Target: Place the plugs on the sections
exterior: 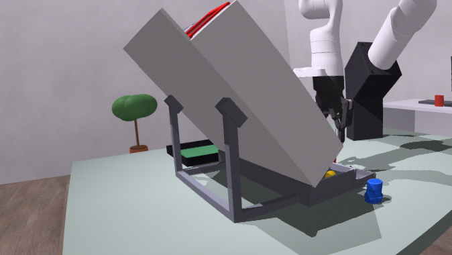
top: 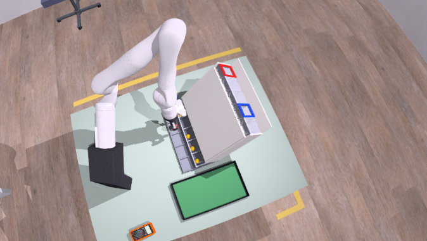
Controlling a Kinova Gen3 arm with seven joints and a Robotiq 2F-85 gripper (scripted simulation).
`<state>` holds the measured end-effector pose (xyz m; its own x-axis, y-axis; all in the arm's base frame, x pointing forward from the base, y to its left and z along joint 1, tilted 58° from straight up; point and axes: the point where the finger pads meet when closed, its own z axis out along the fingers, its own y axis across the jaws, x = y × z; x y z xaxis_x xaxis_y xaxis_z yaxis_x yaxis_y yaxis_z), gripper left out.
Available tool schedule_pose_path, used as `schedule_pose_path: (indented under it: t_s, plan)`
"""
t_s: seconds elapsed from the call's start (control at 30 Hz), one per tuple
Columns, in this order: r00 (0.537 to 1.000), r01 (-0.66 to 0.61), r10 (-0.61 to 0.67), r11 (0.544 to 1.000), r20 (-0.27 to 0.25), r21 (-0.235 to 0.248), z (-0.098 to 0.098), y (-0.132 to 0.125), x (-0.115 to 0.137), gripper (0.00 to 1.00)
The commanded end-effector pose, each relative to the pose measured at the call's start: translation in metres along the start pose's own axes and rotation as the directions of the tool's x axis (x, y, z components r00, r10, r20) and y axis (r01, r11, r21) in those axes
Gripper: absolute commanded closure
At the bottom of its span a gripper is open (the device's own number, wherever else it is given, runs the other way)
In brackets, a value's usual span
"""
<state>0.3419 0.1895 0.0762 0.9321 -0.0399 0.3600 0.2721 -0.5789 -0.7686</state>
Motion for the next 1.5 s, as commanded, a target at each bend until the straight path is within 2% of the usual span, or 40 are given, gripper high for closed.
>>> schedule_pose_path:
  t_s: [0.0, 0.1, 0.13, 0.67, 0.7, 1.23, 1.27, 1.47]
  plan:
    - [1.000, -0.001, 0.001, 1.000, -0.002, -0.001, -0.001, 0.001, 0.001, 0.35]
    - [1.000, -0.001, 0.001, 1.000, -0.002, -0.001, -0.001, 0.001, 0.001, 0.35]
    - [1.000, -0.001, 0.001, 1.000, -0.001, -0.001, -0.021, 0.001, 0.001, 0.35]
    - [1.000, -0.001, 0.001, 1.000, -0.001, -0.001, -0.021, 0.001, 0.001, 0.35]
    - [1.000, -0.001, 0.001, 1.000, -0.003, -0.001, -0.069, 0.001, 0.001, 0.35]
    - [1.000, -0.001, 0.001, 1.000, -0.003, -0.001, -0.069, 0.001, 0.001, 0.35]
    - [0.999, 0.005, -0.006, 1.000, -0.035, -0.021, -0.067, 0.000, 0.000, 0.30]
    - [0.999, 0.005, -0.006, 1.000, -0.035, -0.021, -0.067, 0.000, 0.000, 0.30]
